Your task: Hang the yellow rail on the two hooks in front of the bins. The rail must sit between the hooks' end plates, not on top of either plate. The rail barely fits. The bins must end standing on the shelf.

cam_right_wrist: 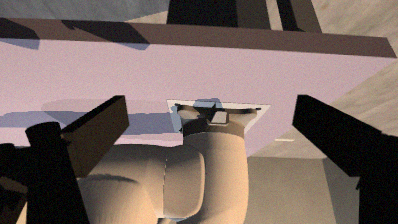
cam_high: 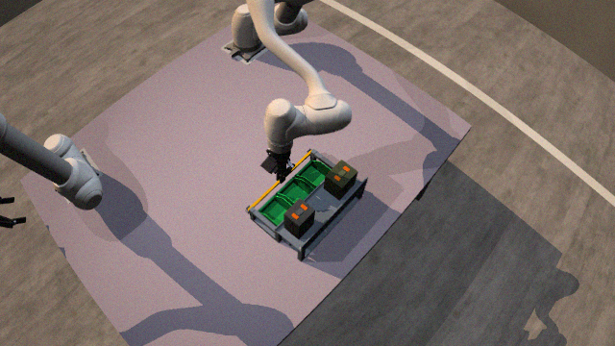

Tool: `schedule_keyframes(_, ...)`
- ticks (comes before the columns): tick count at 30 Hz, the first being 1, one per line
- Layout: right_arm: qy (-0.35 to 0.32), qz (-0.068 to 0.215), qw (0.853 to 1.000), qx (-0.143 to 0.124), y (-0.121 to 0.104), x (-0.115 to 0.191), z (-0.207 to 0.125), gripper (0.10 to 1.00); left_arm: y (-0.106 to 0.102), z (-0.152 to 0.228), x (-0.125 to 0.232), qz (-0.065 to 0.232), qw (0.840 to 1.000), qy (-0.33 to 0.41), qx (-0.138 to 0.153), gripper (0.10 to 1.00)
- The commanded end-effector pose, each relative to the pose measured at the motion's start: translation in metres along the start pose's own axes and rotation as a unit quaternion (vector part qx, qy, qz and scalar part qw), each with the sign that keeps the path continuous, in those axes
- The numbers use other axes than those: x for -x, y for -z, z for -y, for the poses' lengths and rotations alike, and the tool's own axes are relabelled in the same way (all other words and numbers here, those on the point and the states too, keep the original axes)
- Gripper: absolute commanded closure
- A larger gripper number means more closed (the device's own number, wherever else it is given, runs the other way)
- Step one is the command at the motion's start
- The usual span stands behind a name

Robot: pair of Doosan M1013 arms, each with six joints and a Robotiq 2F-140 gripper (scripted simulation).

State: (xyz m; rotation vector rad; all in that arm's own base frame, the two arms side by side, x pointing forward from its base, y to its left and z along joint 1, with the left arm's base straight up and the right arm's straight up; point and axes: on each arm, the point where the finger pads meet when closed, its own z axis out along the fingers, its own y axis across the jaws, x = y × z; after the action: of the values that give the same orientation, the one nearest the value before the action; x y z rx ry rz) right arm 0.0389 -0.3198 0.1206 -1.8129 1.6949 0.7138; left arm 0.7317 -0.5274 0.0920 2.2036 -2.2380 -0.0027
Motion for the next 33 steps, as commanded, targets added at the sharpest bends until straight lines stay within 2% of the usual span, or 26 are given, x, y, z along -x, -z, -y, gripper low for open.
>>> schedule_keyframes(1,0.0,0.0,1.0,0.0,0.0004,0.0,0.0001,0.098,0.0017,0.0005,-0.0002,0.0,1.0,0.0,-0.001,0.999)
schedule_keyframes(17,0.0,0.0,1.0,0.0,0.0004,0.0,0.0001,0.098,0.0016,0.0004,-0.0002,0.0,1.0,0.0,-0.001,0.999)
schedule_keyframes(18,0.0,0.0,1.0,0.0,0.0004,0.0,0.0001,0.098,0.0017,0.0005,-0.0002,0.0,1.0,0.0,-0.001,0.795)
schedule_keyframes(33,0.0,0.0,1.0,0.0,0.0004,0.0,0.0001,0.098,0.0017,0.0005,-0.0002,0.0,1.0,0.0,-0.001,0.795)
